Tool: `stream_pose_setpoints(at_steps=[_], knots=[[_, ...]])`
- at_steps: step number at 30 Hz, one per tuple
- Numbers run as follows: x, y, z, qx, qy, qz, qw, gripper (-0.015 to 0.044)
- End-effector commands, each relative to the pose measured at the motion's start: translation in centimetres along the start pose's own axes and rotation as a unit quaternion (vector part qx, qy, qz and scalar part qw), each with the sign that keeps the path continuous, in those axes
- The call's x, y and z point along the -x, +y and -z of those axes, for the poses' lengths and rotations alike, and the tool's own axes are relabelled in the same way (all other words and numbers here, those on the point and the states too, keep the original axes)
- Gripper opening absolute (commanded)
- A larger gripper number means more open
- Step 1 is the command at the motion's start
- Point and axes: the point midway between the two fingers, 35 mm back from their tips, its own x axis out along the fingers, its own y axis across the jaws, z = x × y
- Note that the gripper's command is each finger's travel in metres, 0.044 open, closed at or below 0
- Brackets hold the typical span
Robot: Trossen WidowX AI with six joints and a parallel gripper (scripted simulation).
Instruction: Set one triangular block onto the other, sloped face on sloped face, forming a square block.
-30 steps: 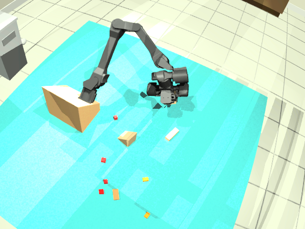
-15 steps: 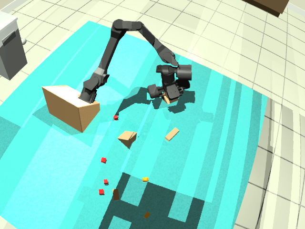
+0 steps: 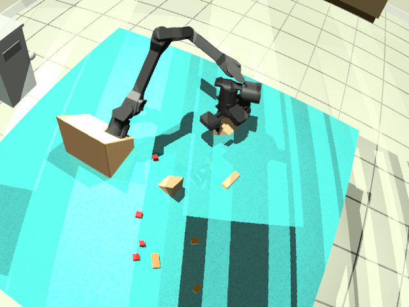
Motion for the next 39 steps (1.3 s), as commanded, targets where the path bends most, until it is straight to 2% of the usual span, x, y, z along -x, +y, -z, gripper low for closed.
stream_pose_setpoints(at_steps=[1, 9, 39], knots=[[0.3, 0.0, 0.2, 0.038, -0.001, 0.017, 0.999, 0.0000], [0.5, -0.6, -0.1, 0.038, -0.003, 0.019, 0.999, 0.0000], [4.4, -13.9, -3.5, 0.034, -0.023, 0.064, 0.997, 0.0000]])
